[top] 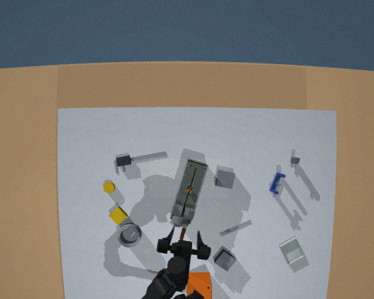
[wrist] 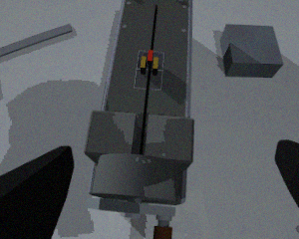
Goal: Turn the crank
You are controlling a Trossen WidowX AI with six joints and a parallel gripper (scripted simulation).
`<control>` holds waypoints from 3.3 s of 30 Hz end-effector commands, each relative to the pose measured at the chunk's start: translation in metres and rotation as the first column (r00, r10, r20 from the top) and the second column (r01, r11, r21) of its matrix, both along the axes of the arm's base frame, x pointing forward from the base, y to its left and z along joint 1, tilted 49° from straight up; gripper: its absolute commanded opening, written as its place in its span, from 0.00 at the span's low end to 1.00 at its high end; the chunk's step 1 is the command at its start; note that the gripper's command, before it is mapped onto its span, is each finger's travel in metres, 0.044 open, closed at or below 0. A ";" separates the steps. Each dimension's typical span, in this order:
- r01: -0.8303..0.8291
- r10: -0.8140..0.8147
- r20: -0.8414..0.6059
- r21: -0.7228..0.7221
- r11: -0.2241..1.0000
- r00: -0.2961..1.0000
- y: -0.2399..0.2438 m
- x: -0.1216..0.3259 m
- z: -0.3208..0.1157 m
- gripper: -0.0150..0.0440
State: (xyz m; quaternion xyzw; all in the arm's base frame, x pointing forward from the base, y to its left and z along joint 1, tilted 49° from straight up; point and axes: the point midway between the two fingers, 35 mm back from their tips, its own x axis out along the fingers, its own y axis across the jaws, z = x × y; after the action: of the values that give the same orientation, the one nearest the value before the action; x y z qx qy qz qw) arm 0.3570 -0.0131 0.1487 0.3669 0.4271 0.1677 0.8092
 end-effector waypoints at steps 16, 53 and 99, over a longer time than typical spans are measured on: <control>-0.202 0.195 0.200 0.014 0.979 0.960 -0.001 0.090 -0.024 1.00; -0.207 0.200 0.202 0.013 0.978 0.959 0.025 0.088 -0.049 1.00; 0.094 -0.096 -0.065 -0.025 0.995 0.993 0.015 -0.044 -0.005 1.00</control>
State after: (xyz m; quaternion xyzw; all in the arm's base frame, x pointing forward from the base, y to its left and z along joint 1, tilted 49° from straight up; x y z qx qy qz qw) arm 0.3153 -0.0059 0.1525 0.3830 0.4333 0.1154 0.8076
